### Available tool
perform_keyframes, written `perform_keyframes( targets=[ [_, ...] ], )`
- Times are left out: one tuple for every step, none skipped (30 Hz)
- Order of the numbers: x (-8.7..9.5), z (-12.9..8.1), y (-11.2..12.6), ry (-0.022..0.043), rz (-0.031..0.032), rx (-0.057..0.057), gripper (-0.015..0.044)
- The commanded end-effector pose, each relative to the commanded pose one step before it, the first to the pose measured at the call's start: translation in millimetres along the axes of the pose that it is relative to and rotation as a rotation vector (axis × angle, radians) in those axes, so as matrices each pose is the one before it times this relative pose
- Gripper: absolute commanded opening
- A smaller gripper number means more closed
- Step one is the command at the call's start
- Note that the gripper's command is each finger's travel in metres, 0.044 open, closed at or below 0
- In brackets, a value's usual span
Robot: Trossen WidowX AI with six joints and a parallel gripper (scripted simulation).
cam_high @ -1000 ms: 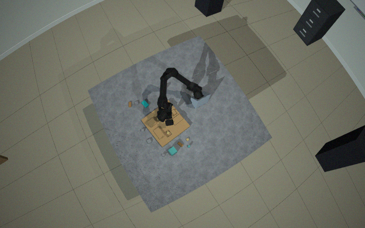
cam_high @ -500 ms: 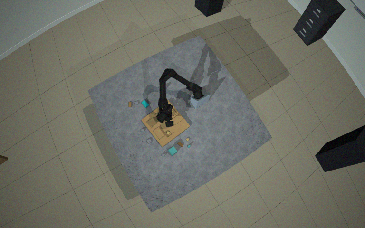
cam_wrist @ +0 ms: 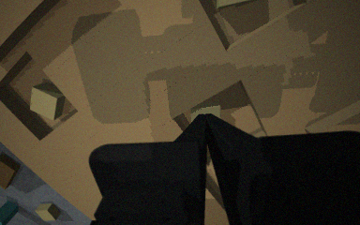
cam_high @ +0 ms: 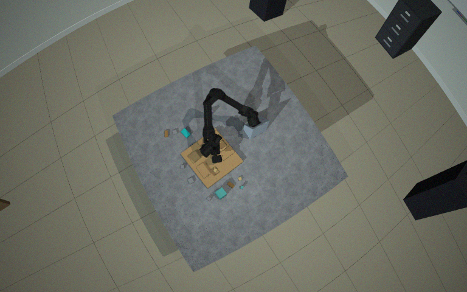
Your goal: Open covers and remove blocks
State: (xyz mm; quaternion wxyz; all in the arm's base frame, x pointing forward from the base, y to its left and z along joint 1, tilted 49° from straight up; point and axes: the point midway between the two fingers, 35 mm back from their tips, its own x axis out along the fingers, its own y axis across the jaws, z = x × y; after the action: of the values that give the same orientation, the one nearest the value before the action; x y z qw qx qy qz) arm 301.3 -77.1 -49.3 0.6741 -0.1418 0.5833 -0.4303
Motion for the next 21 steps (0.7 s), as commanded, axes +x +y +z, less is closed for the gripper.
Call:
perform_keyframes(
  targets=[
    [2.57,-1.78,-1.22,0.0008,-0.00631,-0.0068,0.0],
    [0.0,0.0,0.0,0.0,0.0,0.0,0.0],
    [0.0,0.0,0.0,0.0,0.0,0.0,0.0],
    [0.07,-0.09,-0.21,0.00001,-0.00001,0.0,0.0],
    [0.14,-0.19,-0.44,0.00001,-0.00002,0.0,0.0],
    [0.19,-0.27,-0.61,0.00002,-0.00003,0.0,0.0],
    [0.25,-0.36,-0.8,0.00002,-0.00004,0.0,0.0],
    [0.31,-0.47,-1.05,0.00002,-0.00006,-0.0001,0.0],
    [0.33,-0.51,-1.16,0.00003,-0.00007,-0.0001,0.0],
    [0.36,-0.55,-1.33,0.00003,-0.00008,-0.0001,0.0],
    [0.32,-0.51,-1.3,0.00003,-0.00008,-0.0001,0.0],
    [0.31,-0.55,-1.43,0.00003,-0.00009,-0.0001,0.0],
    [0.25,-0.52,-1.38,0.00003,-0.00009,-0.0001,0.0],
    [0.2,-0.5,-1.33,0.00003,-0.00008,-0.0001,0.0],
    [0.19,-0.52,-1.35,0.00003,-0.00009,-0.0001,0.0],
    [0.2,-0.53,-1.35,0.00003,-0.00009,-0.0001,0.0],
    [0.15,-0.42,-1.06,0.00002,-0.00008,0.0,0.0],
    [0.1,-0.35,-0.67,0.00001,-0.00005,0.0002,0.0],
    [0.03,-0.12,-0.23,0.00001,-0.00002,0.0001,0.0],
    [0.0,-0.1,0.05,0.0,0.0,0.0008,0.0],
    [0.0,0.0,0.0,0.0,0.0,0.0,0.0]
  ],
)
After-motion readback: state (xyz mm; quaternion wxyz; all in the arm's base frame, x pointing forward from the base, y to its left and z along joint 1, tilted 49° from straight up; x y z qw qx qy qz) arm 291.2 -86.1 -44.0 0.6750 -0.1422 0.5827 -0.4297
